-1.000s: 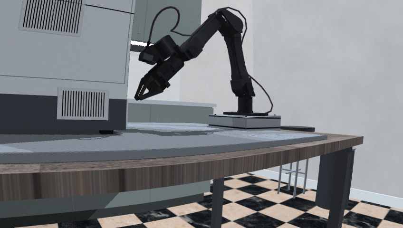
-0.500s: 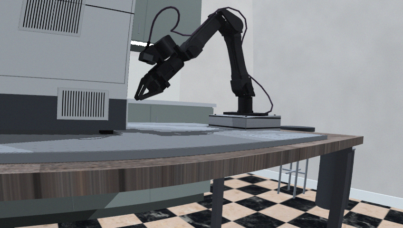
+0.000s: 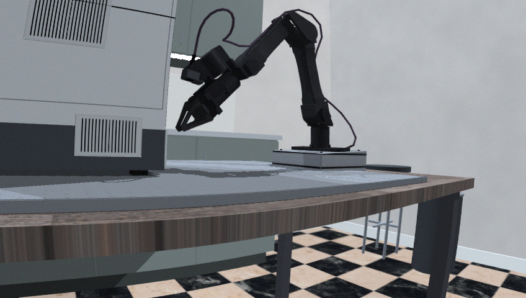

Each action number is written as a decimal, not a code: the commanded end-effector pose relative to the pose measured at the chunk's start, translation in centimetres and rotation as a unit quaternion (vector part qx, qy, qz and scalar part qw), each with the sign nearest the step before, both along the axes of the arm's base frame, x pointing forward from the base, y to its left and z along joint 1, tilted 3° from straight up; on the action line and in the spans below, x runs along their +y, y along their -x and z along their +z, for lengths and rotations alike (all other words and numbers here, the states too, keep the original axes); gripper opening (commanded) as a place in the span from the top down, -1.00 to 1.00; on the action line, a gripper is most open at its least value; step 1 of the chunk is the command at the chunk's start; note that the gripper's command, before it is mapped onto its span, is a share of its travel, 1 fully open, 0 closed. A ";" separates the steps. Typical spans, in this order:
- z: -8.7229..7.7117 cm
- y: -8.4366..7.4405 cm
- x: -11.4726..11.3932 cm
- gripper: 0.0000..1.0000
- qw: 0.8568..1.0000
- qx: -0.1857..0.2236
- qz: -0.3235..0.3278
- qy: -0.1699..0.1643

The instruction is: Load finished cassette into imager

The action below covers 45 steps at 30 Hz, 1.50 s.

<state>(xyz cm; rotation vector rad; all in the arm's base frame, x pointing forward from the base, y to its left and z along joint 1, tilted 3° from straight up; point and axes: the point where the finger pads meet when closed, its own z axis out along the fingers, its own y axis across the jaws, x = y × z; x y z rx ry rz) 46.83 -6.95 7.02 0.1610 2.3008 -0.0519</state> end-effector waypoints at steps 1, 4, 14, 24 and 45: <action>2.4 0.3 -0.6 0.30 1.000 0.008 -0.003 0.001; 2.4 1.8 -0.3 0.30 0.998 0.058 -0.003 -0.004; 0.9 5.8 0.7 0.30 0.978 0.208 0.002 -0.023; 1.0 10.8 1.8 0.30 0.929 0.367 0.008 -0.044; 1.1 20.1 3.3 0.30 0.924 0.379 0.005 -0.050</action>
